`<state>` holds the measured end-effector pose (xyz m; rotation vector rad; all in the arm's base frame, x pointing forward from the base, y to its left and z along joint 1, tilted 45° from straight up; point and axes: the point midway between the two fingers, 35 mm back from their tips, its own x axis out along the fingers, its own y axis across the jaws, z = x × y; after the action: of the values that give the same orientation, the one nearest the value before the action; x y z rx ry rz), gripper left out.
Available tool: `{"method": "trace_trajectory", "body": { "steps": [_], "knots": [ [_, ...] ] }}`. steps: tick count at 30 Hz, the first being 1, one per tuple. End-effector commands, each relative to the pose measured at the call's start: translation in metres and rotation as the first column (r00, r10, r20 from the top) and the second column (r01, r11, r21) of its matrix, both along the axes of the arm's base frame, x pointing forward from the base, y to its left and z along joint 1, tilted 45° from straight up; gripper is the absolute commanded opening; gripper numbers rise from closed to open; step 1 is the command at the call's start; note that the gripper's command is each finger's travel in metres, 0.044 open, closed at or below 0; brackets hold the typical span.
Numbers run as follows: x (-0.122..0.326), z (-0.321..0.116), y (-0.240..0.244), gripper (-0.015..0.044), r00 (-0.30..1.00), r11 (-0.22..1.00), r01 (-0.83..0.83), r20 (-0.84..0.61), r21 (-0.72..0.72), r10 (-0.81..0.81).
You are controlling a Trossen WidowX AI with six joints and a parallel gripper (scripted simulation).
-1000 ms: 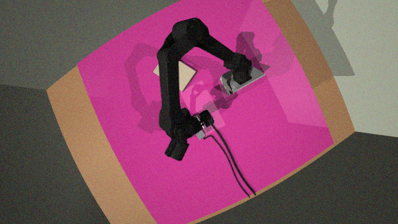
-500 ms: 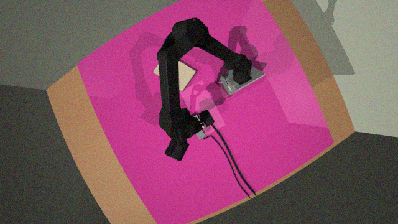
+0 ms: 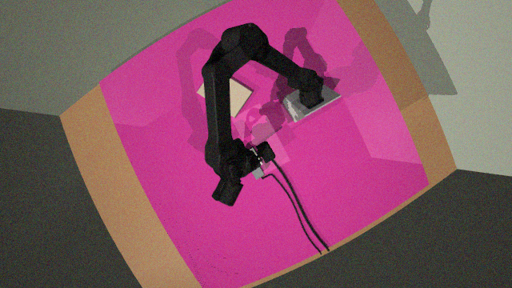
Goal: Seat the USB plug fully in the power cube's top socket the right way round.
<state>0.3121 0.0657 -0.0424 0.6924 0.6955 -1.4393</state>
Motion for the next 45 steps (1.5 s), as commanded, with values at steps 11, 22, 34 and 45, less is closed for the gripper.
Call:
{"method": "trace_trajectory", "body": {
  "steps": [11,22,34,45],
  "knots": [
    [-0.0001,-0.0017,-0.0010,0.0000,1.000,1.000,-0.002,-0.002,0.002,0.002],
    [0.0000,-0.0026,-0.0019,0.0000,1.000,1.000,-0.002,-0.002,0.002,0.002],
    [0.0000,-0.0036,-0.0029,0.0000,1.000,1.000,-0.002,-0.002,0.002,0.002],
    [0.0000,-0.0046,-0.0039,0.0000,1.000,1.000,-0.002,-0.002,0.002,0.002]
  ]
}}
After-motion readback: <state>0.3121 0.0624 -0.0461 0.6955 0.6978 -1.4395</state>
